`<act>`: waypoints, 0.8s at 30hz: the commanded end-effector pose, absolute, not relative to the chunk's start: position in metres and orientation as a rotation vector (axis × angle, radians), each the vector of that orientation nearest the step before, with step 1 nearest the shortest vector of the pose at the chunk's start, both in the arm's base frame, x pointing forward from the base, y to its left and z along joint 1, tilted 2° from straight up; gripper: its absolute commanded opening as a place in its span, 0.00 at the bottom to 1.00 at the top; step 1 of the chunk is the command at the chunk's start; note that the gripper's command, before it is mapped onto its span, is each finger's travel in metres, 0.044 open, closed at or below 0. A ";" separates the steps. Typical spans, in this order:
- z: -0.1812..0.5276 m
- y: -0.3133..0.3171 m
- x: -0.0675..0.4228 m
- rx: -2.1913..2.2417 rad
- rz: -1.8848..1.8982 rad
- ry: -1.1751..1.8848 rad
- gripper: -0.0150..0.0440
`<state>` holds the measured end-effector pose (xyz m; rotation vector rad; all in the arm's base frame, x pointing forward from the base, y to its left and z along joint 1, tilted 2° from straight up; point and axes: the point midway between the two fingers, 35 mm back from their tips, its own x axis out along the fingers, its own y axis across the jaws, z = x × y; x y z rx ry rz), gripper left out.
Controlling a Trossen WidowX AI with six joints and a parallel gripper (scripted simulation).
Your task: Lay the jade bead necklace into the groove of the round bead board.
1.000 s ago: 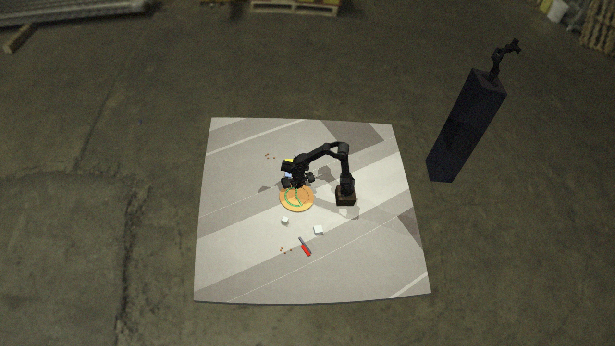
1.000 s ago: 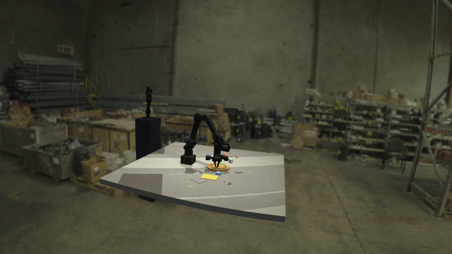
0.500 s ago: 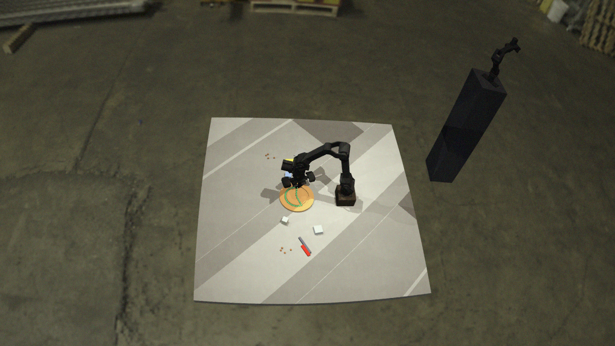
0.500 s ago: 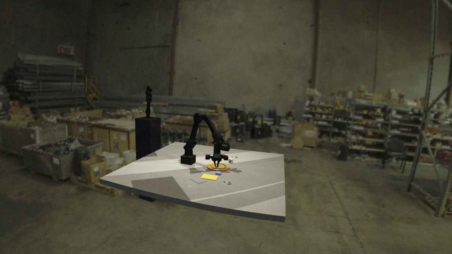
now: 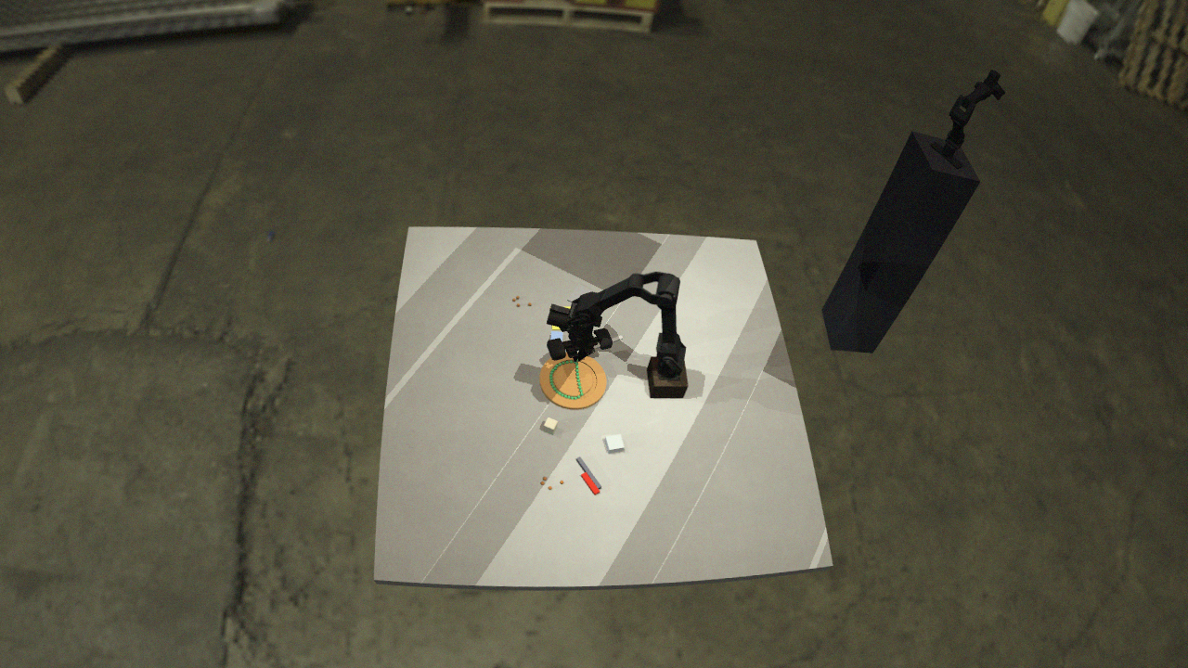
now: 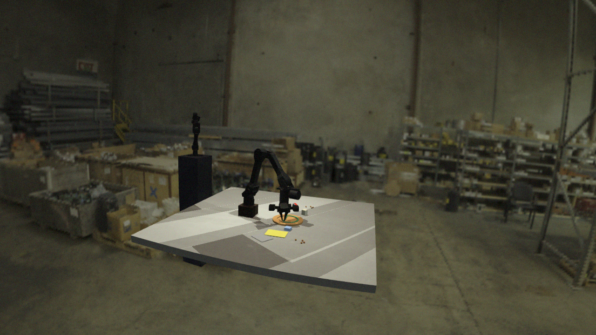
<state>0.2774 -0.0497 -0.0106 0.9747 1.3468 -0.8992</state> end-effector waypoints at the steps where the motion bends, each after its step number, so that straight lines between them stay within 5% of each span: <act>1: -0.017 -0.049 0.274 0.972 -0.900 1.358 0.25; 8: -0.017 -0.049 0.274 0.972 -0.900 1.358 0.25; 24: -0.010 -0.049 0.274 0.972 -0.900 1.357 0.97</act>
